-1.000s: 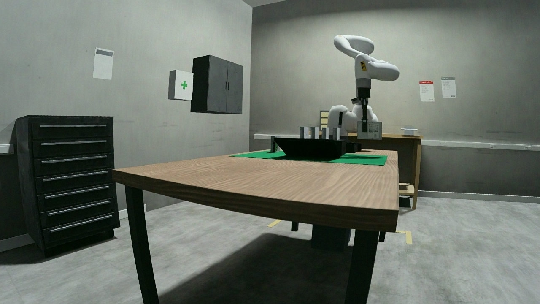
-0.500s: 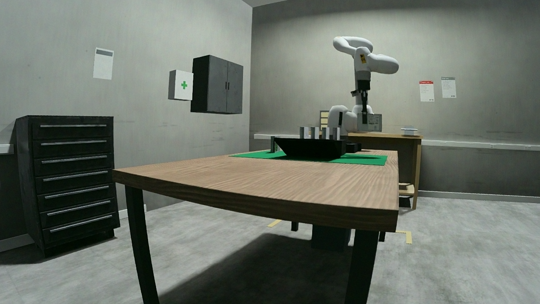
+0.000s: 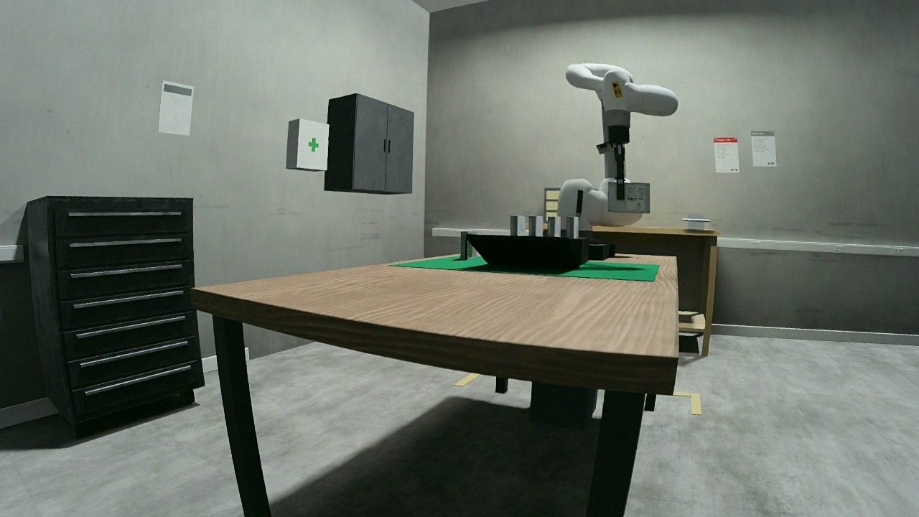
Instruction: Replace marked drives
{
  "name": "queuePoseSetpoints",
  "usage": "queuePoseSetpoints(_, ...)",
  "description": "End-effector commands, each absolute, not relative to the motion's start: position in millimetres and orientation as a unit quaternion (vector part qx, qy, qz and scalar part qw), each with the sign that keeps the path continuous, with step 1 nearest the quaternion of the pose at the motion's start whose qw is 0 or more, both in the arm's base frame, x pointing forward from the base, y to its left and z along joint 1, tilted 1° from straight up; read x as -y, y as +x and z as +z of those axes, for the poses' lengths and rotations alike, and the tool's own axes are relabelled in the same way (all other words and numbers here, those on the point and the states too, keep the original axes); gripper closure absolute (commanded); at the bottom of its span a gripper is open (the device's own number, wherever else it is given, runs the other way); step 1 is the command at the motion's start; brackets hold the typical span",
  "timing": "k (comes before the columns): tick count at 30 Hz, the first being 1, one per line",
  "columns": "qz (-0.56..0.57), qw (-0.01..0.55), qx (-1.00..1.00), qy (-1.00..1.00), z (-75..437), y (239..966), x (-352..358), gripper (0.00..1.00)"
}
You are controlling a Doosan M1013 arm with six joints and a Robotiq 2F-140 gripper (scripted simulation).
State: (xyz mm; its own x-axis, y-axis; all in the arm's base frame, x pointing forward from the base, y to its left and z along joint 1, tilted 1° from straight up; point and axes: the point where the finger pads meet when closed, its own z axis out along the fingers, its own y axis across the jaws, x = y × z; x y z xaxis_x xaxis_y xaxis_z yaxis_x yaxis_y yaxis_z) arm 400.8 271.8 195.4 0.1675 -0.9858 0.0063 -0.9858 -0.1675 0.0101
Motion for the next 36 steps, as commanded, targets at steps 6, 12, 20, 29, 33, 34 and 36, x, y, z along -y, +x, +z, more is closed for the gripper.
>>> queuePoseSetpoints(6, -0.001, 0.005, 0.645, 0.764, 209, 401, -272, 0.9)
queuePoseSetpoints(12, -0.001, 0.005, 0.645, 0.764, 218, 401, -272, 0.9)
queuePoseSetpoints(20, -0.001, 0.005, 0.645, 0.764, 224, 401, -272, 0.9)
queuePoseSetpoints(29, -0.001, 0.005, 0.645, 0.764, 227, 401, -272, 0.9)
queuePoseSetpoints(33, -0.001, 0.005, 0.645, 0.764, 227, 401, -272, 0.9)
queuePoseSetpoints(34, -0.001, 0.005, 0.645, 0.764, 227, 401, -272, 0.9)
queuePoseSetpoints(36, -0.001, 0.005, 0.645, 0.764, 227, 401, -272, 0.9)
